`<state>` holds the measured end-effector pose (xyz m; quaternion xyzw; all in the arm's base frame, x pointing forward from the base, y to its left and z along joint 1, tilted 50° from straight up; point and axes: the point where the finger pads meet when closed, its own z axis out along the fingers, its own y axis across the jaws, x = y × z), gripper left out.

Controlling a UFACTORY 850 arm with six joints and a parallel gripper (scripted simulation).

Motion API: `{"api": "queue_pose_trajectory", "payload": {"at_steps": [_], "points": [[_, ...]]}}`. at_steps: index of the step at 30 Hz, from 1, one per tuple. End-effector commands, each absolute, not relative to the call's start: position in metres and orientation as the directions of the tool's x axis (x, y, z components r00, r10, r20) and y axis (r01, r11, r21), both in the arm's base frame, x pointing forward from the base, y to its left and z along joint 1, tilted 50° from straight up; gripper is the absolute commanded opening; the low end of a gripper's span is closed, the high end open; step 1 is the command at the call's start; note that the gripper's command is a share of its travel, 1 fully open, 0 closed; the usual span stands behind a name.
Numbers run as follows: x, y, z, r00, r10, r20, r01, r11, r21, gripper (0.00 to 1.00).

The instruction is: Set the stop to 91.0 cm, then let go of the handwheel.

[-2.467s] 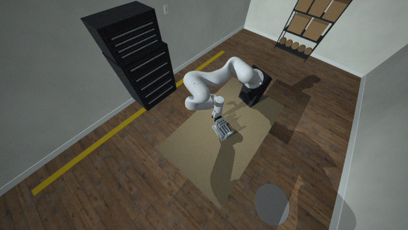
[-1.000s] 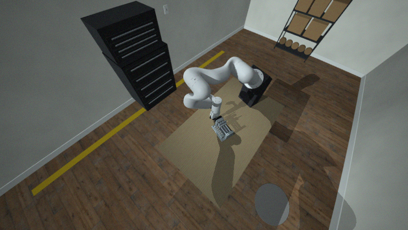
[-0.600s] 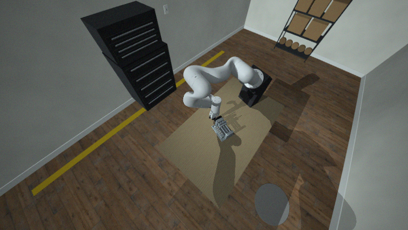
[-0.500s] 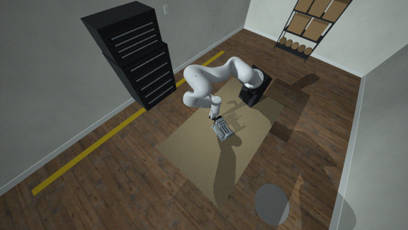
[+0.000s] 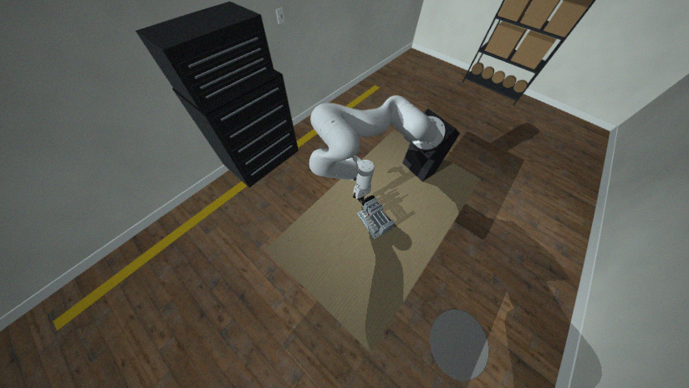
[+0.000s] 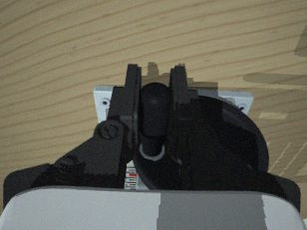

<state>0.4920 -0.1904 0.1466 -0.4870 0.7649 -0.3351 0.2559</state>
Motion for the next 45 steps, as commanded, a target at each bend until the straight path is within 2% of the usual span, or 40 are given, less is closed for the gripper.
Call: {"api": "queue_pose_trajectory", "payload": {"at_steps": [1, 21, 45], "points": [[0.484, -0.187, 0.150, -0.395, -0.917, -0.065, -0.574, 0.301, -0.761, 0.06], [0.452, -0.172, 0.135, -0.395, -0.917, -0.065, -0.574, 0.301, -0.761, 0.06], [0.453, -0.170, 0.099, -0.395, -0.917, -0.065, -0.574, 0.301, -0.761, 0.06]]}}
